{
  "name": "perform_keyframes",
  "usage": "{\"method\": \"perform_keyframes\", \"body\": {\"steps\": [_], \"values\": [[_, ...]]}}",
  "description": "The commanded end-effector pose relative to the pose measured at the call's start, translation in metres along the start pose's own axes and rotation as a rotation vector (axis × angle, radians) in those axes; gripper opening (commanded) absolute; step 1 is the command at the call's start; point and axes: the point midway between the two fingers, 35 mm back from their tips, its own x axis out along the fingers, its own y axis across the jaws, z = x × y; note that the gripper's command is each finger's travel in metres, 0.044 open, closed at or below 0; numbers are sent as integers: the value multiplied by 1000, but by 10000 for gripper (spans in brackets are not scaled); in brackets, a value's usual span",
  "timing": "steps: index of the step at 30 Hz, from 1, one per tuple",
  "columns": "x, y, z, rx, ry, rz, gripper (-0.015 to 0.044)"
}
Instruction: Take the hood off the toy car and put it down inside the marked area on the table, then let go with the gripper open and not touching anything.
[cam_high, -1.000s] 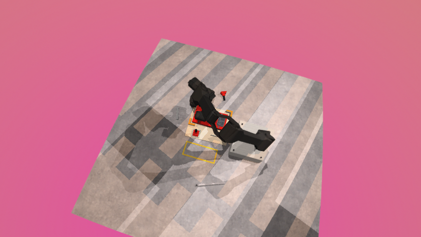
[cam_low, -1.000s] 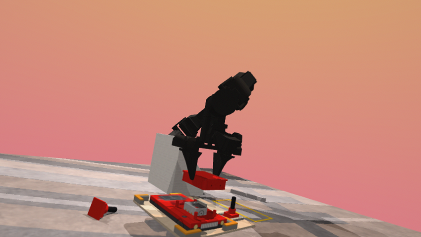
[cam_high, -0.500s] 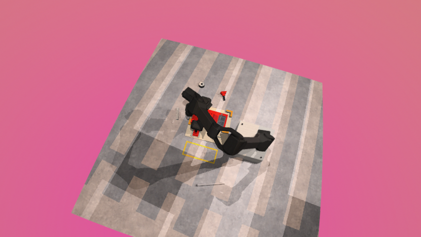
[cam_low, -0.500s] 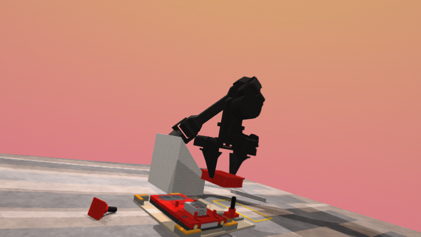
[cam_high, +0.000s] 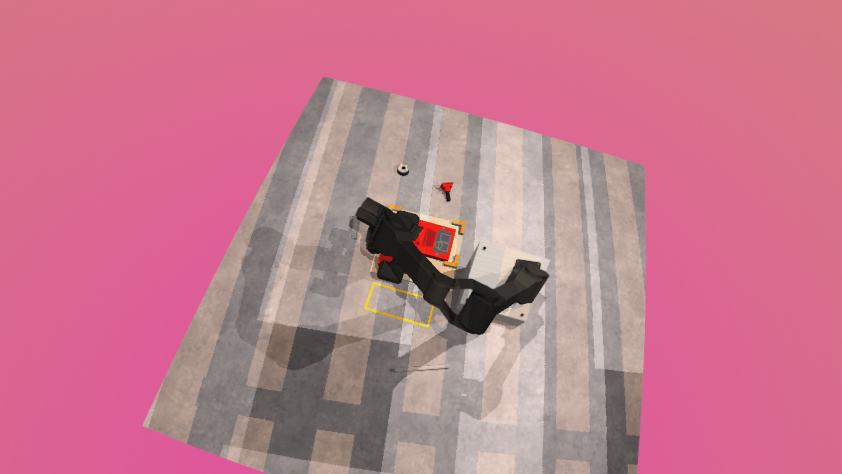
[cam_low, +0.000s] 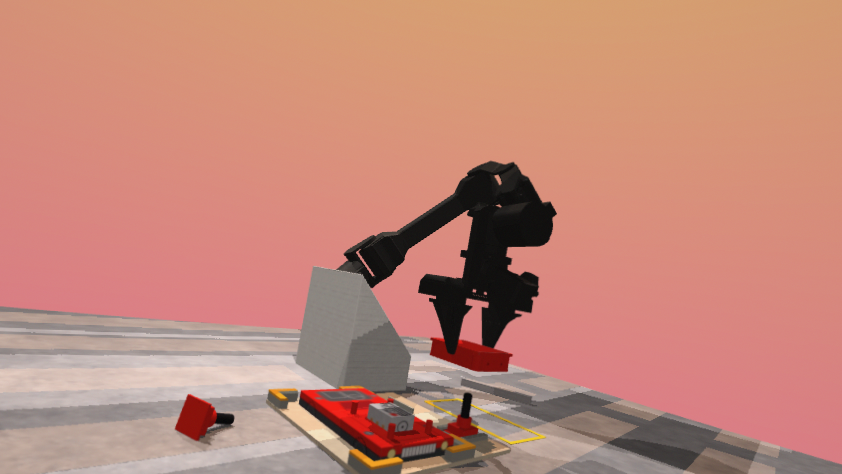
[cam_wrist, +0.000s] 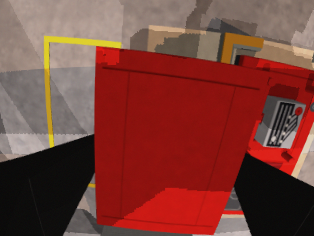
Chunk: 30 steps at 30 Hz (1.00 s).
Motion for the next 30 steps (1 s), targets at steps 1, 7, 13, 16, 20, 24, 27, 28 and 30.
{"method": "perform_keyframes", "body": {"steps": [1, 7, 13, 16, 20, 24, 27, 28, 30], "values": [[0, 17, -5, 5, 1, 8, 0], [0, 38, -11, 4, 1, 11, 0], [-1, 59, -19, 3, 2, 16, 0], [-1, 69, -24, 3, 3, 19, 0], [-1, 82, -31, 2, 4, 23, 0], [-1, 92, -37, 1, 5, 28, 0], [-1, 93, -37, 1, 6, 28, 0], [-1, 93, -37, 1, 6, 28, 0], [0, 93, -37, 1, 6, 28, 0]]}}
